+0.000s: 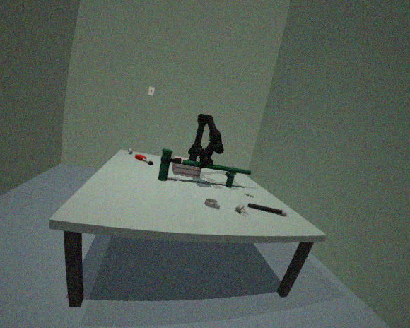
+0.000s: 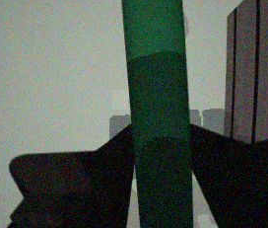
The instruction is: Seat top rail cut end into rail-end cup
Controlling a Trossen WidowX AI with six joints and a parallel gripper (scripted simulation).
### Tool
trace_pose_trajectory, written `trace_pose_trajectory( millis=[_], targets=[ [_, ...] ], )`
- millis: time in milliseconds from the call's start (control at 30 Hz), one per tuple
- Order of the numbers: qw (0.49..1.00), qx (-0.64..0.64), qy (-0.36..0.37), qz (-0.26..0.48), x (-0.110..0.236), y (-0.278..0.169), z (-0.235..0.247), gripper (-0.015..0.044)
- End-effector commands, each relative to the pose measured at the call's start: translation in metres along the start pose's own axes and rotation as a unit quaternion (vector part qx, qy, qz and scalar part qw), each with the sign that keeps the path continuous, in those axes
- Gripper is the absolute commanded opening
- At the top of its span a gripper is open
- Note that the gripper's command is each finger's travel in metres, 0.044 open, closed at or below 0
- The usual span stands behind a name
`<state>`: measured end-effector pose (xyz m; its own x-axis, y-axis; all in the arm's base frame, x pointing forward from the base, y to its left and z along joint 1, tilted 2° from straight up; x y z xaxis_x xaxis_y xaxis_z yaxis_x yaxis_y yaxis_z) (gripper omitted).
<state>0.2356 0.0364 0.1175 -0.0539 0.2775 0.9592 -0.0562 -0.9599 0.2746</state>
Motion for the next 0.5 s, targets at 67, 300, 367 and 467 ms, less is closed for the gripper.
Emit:
trace_pose_trajectory(
  millis=[67,300,367,467],
  targets=[
    [1.0,0.002,0.002,-0.001,0.0038,0.0036,0.0023,0.0],
    [1.0,0.002,0.002,-0.001,0.0057,0.0064,0.0048,0.0],
    [1.0,0.002,0.002,-0.001,0.0055,0.0068,0.0051,0.0],
    [1.0,0.002,0.001,-0.001,0.0044,0.0089,0.0051,0.0]
  ],
)
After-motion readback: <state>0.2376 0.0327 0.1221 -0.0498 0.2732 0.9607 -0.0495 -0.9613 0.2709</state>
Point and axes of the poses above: the point midway between the two fingers, 35 mm back from their tips, its own x axis back along the fingers, its own z axis across the jaws, y = z × x, the point moved 6 cm from there along x, back along the fingers, and after that the axes turned 6 degrees about -x, right-handed, at the moved point
